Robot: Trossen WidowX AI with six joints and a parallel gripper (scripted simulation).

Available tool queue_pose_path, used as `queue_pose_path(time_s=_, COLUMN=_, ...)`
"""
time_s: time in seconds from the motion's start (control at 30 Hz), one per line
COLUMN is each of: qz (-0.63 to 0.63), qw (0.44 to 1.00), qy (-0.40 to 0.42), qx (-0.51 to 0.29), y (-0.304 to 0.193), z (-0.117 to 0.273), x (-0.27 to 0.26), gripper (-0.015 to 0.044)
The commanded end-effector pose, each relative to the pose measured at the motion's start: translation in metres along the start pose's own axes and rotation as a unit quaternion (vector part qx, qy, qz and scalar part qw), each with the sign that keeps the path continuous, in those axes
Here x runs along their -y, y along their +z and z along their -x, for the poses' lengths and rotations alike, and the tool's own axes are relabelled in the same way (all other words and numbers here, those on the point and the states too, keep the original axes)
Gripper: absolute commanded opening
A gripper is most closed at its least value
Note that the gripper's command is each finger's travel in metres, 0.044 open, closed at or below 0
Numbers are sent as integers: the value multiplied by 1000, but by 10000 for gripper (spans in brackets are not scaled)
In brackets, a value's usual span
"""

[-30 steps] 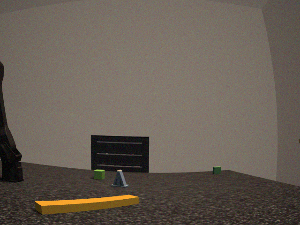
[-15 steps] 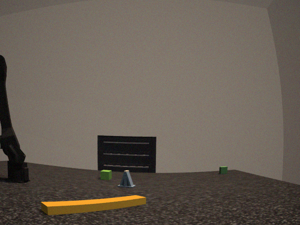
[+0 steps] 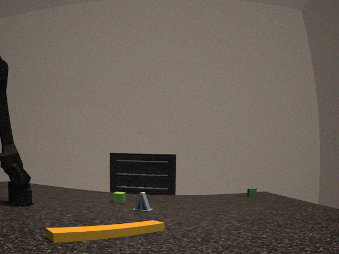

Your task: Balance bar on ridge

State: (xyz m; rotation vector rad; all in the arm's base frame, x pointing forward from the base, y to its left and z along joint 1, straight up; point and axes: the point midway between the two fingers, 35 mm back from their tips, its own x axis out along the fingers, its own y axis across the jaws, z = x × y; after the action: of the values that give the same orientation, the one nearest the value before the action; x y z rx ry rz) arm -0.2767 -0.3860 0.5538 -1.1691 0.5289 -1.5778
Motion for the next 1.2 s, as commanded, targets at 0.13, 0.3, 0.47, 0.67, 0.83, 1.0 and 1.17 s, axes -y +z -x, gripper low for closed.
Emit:
queue_pose_path(time_s=0.13, qz=-50, qw=998, qy=39, qx=1, y=15, z=-31, x=-50, gripper=315)
queue_pose_path(time_s=0.3, qz=-71, qw=995, qy=67, qx=1, y=25, z=-46, x=-82, gripper=315)
queue_pose_path(time_s=0.47, qz=-90, qw=991, qy=98, qx=1, y=38, z=-59, x=-115, gripper=315)
queue_pose_path(time_s=0.67, qz=-114, qw=984, qy=135, qx=5, y=58, z=-71, x=-154, gripper=315)
queue_pose_path(time_s=0.83, qz=-132, qw=977, qy=169, qx=8, y=77, z=-78, x=-187, gripper=315)
queue_pose_path(time_s=1.0, qz=-147, qw=968, qy=204, qx=12, y=98, z=-83, x=-220, gripper=315)
queue_pose_path(time_s=1.17, qz=-160, qw=957, qy=241, qx=15, y=119, z=-85, x=-253, gripper=315)
